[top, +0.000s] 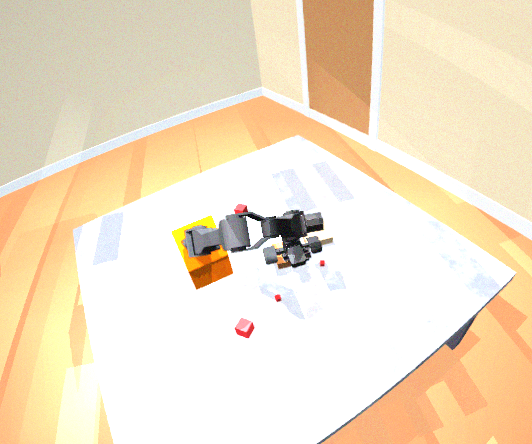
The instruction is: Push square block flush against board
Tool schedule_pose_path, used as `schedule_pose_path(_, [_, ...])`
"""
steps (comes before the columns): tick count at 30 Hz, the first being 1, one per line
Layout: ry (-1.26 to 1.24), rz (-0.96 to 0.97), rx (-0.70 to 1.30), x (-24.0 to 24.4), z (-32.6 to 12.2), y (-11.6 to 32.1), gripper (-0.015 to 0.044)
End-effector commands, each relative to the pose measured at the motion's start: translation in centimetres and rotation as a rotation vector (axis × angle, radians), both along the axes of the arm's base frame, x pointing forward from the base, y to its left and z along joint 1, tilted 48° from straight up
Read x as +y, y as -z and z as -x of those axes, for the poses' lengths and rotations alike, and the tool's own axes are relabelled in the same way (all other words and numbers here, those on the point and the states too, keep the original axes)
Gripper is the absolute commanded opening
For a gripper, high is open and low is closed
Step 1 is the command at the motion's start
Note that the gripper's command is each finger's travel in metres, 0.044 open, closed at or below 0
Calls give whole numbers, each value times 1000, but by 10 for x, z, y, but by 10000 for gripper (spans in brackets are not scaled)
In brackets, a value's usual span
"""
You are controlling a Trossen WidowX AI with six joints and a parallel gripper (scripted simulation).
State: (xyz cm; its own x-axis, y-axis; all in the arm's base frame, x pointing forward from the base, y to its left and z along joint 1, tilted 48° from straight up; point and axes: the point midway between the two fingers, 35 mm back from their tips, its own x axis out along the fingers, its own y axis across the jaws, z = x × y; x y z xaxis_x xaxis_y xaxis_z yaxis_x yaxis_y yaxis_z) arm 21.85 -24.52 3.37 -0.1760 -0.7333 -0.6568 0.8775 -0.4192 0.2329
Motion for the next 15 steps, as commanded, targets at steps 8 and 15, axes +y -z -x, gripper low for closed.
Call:
schedule_pose_path(8, [3,-19,13,6,-3,15,0])
schedule_pose_path(15, [3,-18,13,10,-5,19,0])
